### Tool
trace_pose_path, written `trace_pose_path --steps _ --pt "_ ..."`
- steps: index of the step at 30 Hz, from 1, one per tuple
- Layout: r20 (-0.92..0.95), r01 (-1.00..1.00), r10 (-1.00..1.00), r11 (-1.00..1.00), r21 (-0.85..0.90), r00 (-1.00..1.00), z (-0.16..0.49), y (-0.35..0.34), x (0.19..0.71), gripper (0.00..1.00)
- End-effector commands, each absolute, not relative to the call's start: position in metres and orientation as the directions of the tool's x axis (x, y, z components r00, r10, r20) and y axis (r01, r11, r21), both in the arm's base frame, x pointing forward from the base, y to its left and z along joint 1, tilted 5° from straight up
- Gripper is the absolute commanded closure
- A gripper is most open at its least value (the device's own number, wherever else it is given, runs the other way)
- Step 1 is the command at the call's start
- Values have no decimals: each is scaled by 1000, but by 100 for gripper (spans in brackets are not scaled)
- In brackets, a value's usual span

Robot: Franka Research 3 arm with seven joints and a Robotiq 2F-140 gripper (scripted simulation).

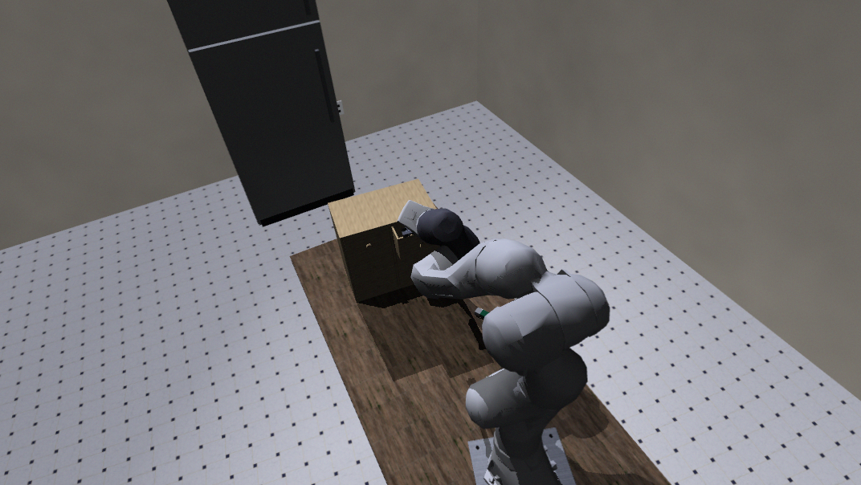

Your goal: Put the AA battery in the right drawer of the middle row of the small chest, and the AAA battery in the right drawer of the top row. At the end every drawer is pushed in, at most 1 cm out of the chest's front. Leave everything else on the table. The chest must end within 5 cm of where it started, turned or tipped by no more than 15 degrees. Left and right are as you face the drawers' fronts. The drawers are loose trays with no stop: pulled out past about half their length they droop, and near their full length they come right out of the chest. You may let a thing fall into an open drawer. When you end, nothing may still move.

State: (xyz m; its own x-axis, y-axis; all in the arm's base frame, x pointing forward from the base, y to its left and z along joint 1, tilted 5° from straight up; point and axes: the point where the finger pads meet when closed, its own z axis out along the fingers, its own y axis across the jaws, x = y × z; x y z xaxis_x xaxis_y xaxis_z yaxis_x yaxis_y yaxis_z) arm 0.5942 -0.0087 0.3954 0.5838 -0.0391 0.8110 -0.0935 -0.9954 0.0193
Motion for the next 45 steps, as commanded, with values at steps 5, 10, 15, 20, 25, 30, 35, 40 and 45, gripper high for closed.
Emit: trace_pose_path --steps 5,10,15,20,25,30,35,40,45 --pt "814 -92 -39 -996 18 579 398 -10 616 97" --pt "814 -92 -39 -996 18 579 399 -11 625 97" --pt "814 -92 -39 -996 18 579 399 -11 628 97" --pt "814 -92 -39 -996 18 579 399 -11 631 97" --pt "814 -92 -39 -996 18 579 399 -11 631 97" --pt "814 -92 -39 -996 18 579 399 -11 631 97" --pt "814 -92 -39 -996 18 579 399 -11 631 97" --pt "814 -92 -39 -996 18 579 399 -11 631 97" --pt "814 -92 -39 -996 18 579 399 -11 631 97"
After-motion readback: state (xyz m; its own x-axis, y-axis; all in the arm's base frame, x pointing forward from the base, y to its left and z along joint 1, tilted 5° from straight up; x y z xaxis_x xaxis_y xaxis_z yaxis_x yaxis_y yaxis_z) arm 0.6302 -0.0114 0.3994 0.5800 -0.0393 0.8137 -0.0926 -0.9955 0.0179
